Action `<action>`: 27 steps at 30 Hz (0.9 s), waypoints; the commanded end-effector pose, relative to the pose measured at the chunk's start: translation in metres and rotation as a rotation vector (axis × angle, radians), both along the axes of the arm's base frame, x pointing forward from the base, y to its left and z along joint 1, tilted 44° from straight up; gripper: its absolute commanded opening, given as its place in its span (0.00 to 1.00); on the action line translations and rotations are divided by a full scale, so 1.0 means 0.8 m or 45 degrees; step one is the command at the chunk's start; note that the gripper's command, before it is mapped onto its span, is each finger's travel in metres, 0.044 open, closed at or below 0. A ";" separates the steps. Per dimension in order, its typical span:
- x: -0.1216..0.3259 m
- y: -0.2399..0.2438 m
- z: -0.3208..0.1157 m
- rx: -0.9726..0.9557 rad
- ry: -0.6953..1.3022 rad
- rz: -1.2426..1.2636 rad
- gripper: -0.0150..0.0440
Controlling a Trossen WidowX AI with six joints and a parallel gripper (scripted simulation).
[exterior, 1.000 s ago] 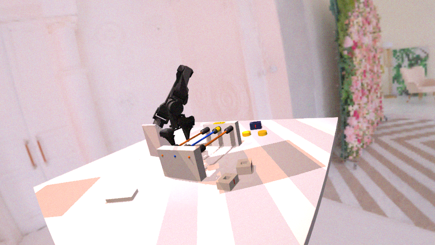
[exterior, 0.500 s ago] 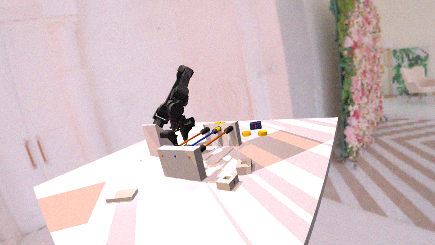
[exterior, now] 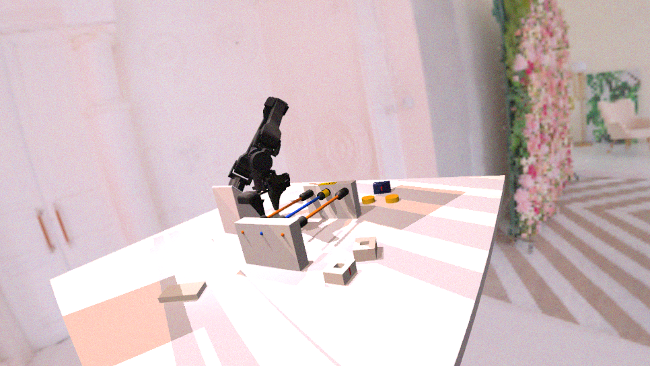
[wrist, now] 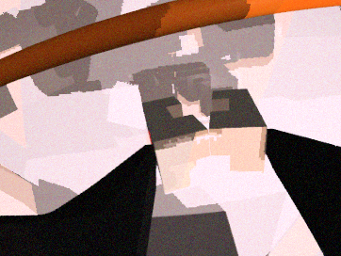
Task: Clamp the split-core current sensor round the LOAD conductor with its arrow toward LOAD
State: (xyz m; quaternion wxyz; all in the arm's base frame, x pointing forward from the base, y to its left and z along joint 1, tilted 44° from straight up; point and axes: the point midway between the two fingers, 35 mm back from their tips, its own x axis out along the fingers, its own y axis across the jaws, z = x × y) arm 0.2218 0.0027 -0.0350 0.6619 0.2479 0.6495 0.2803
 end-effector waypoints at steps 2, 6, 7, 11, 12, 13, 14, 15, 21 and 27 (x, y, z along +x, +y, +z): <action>0.010 -0.029 0.022 -0.021 -0.024 -0.006 0.25; 0.011 -0.052 0.045 -0.023 -0.020 -0.007 0.25; 0.010 -0.057 0.050 -0.022 -0.019 -0.007 0.25; 0.006 -0.079 0.075 -0.018 -0.016 -0.007 0.25; 0.005 -0.084 0.082 -0.017 -0.015 -0.007 0.25; 0.003 -0.089 0.088 -0.015 -0.014 -0.007 0.25; 0.002 -0.094 0.095 -0.012 -0.014 -0.007 0.25; 0.000 -0.098 0.101 -0.010 -0.013 -0.006 0.25; 0.000 -0.102 0.105 -0.009 0.000 -0.020 0.25; 0.015 -0.103 0.107 -0.011 0.125 -0.152 0.25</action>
